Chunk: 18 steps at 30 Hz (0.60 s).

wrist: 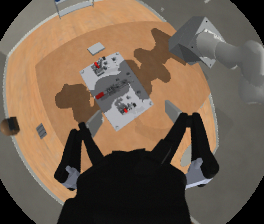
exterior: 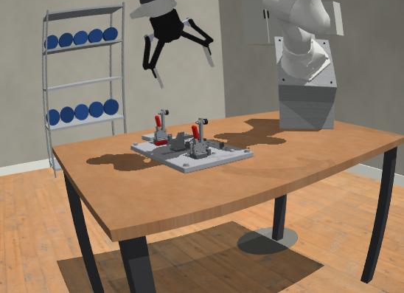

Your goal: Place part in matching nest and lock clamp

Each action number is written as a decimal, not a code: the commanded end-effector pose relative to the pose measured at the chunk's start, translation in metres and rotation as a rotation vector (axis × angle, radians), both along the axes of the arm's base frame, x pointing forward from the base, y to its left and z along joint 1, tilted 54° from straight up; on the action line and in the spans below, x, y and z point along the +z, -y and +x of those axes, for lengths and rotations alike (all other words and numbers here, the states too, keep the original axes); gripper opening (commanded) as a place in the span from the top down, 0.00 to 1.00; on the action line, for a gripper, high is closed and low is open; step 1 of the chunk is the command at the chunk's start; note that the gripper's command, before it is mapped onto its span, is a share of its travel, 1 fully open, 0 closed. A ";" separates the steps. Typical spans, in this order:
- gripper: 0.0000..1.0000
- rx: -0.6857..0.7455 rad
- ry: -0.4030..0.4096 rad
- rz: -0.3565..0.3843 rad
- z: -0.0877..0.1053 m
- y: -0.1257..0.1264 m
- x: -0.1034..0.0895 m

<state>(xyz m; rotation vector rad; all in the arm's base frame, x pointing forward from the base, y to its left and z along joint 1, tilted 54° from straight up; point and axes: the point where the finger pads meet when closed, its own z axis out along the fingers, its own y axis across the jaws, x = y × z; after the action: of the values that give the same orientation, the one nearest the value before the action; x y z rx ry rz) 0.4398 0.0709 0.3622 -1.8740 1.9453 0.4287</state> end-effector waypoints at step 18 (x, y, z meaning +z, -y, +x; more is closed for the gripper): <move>0.00 -0.420 -0.130 0.201 -0.022 -0.018 -0.018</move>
<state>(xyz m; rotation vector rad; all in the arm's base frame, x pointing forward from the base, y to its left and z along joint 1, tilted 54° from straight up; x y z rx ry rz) 0.4134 0.0867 0.3411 -1.4303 2.1487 0.5841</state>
